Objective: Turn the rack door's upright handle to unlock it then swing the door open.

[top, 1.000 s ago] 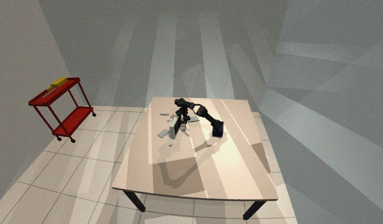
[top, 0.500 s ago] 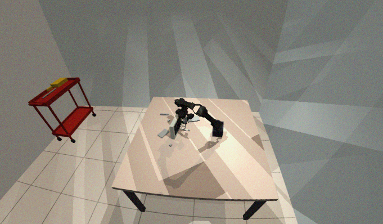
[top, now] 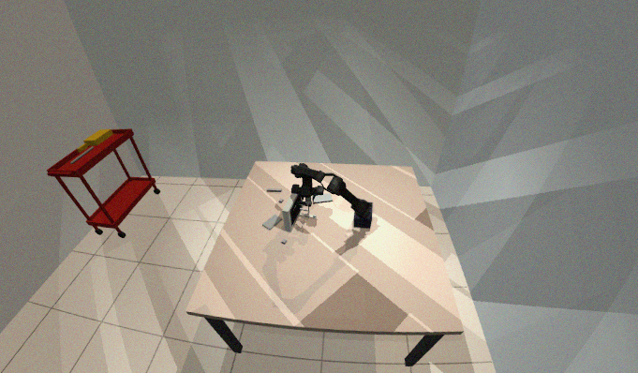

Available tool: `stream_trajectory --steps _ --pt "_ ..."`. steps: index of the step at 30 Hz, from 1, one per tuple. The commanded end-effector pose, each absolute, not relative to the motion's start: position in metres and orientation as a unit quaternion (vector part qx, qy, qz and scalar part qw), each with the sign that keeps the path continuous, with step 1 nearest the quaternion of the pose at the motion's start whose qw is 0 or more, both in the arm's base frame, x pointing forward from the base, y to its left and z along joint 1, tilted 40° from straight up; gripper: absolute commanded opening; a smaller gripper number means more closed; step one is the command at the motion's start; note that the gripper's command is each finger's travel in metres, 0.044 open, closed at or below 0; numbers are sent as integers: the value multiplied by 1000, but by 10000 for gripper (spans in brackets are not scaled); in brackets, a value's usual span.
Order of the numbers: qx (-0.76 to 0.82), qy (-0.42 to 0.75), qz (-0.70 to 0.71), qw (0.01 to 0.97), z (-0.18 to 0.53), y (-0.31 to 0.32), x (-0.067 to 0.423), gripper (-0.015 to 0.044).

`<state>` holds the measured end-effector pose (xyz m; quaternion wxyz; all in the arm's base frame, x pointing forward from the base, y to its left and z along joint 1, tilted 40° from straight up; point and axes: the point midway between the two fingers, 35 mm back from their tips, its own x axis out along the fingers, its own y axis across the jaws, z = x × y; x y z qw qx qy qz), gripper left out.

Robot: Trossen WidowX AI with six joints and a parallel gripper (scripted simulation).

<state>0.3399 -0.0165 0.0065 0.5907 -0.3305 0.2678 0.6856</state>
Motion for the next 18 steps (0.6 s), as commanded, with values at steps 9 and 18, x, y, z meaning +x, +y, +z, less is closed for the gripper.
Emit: stream_trajectory --steps 9,18 --pt "-335 261 688 588 7 -16 340 57" --pt "-335 261 688 588 7 -16 340 9"
